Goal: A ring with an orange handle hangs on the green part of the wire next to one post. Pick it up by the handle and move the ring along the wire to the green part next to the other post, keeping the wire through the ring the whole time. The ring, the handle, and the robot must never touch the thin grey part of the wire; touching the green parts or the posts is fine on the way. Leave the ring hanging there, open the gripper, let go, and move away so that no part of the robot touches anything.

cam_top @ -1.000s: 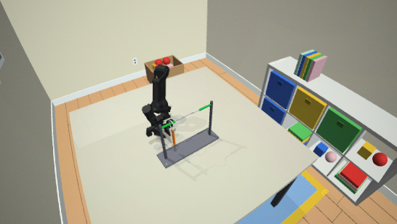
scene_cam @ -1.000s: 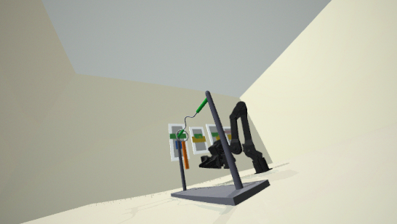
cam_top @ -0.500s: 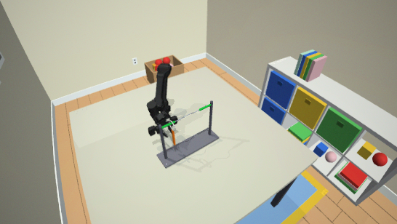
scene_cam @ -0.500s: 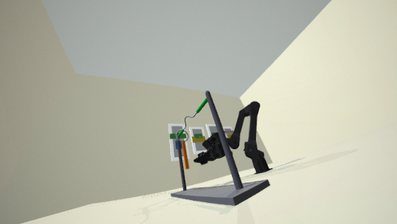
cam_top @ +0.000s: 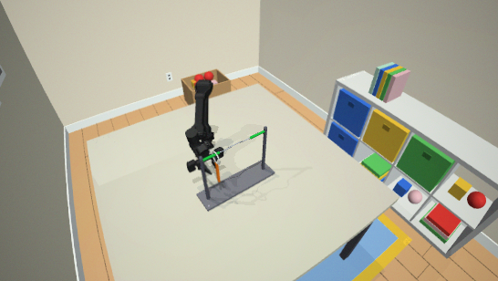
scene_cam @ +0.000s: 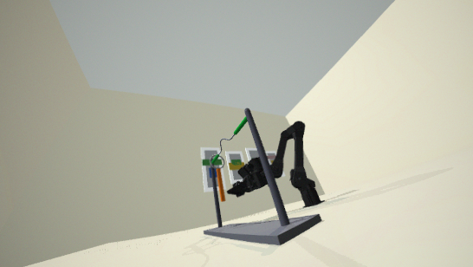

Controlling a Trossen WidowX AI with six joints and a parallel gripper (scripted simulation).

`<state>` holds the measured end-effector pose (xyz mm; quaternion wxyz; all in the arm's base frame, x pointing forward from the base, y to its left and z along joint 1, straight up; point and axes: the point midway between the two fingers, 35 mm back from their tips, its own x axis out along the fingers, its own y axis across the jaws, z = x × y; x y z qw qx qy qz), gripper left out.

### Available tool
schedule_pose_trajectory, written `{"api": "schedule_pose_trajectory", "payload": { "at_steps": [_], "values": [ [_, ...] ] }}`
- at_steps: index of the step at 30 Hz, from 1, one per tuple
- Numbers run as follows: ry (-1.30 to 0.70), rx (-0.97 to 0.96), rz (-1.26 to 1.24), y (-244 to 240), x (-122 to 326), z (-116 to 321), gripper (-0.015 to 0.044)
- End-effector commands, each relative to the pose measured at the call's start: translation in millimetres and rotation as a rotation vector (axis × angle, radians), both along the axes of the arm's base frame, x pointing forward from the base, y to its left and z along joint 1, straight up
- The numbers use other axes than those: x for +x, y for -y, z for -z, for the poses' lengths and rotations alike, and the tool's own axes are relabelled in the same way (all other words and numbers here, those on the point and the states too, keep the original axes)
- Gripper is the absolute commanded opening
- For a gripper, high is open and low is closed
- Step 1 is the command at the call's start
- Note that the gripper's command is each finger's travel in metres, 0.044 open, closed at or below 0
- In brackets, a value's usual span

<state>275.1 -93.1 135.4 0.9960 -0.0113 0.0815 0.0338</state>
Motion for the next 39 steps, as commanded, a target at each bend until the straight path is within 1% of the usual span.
{"api": "schedule_pose_trajectory", "payload": {
  "at_steps": [1,39],
  "values": [
    [-0.001,0.005,0.006,1.4,6.1,0.2,0.016],
    [0.006,0.007,0.006,-5.3,59.8,11.5,0.016]
  ]
}}
